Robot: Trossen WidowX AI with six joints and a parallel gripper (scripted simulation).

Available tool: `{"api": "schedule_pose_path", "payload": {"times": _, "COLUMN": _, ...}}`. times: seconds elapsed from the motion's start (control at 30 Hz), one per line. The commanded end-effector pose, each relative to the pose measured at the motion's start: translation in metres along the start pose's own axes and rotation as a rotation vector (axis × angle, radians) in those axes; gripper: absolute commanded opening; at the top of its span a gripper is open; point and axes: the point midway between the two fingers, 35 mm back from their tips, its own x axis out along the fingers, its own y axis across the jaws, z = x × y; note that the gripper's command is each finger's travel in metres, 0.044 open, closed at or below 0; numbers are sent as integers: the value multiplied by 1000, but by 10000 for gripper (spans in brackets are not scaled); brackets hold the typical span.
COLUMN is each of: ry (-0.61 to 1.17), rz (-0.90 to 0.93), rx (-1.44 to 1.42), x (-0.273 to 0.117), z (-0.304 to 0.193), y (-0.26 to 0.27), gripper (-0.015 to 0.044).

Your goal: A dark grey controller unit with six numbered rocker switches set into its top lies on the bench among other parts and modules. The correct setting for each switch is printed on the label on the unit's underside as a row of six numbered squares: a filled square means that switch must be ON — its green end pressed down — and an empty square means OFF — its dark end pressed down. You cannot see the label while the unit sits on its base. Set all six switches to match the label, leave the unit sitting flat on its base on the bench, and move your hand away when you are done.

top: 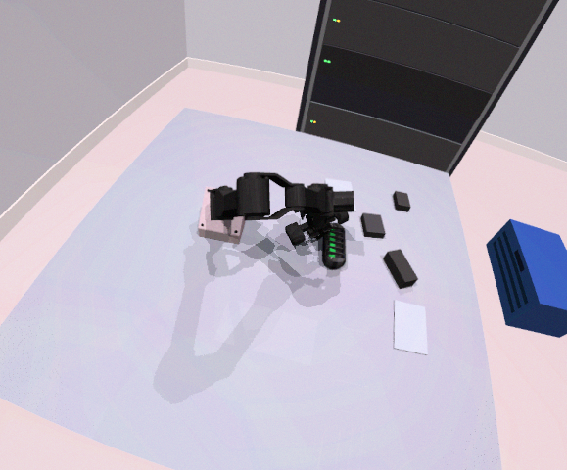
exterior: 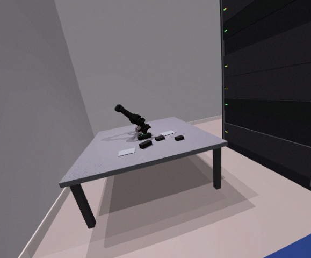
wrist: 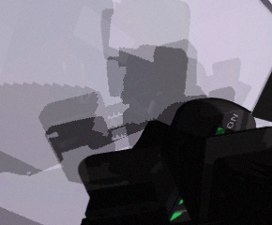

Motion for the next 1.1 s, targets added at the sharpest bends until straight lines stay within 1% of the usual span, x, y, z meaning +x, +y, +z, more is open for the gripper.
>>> {"api": "schedule_pose_path", "payload": {"times": 0.0, "ry": -1, "rz": 0, "rx": 1, "x": -15, "z": 2, "y": 8, "gripper": 0}}
{"api": "schedule_pose_path", "payload": {"times": 0.2, "ry": 1, "rz": -4, "rx": 4, "x": -66, "z": 13, "y": 47, "gripper": 0}}
{"api": "schedule_pose_path", "payload": {"times": 0.4, "ry": 1, "rz": -1, "rx": 6, "x": -71, "z": 13, "y": 51, "gripper": 0}}
{"api": "schedule_pose_path", "payload": {"times": 0.73, "ry": -18, "rz": 151, "rx": 145, "x": -76, "z": -32, "y": 3, "gripper": 0}}
{"api": "schedule_pose_path", "payload": {"times": 1.07, "ry": -22, "rz": 316, "rx": 289, "x": -67, "z": -76, "y": -39, "gripper": 0}}
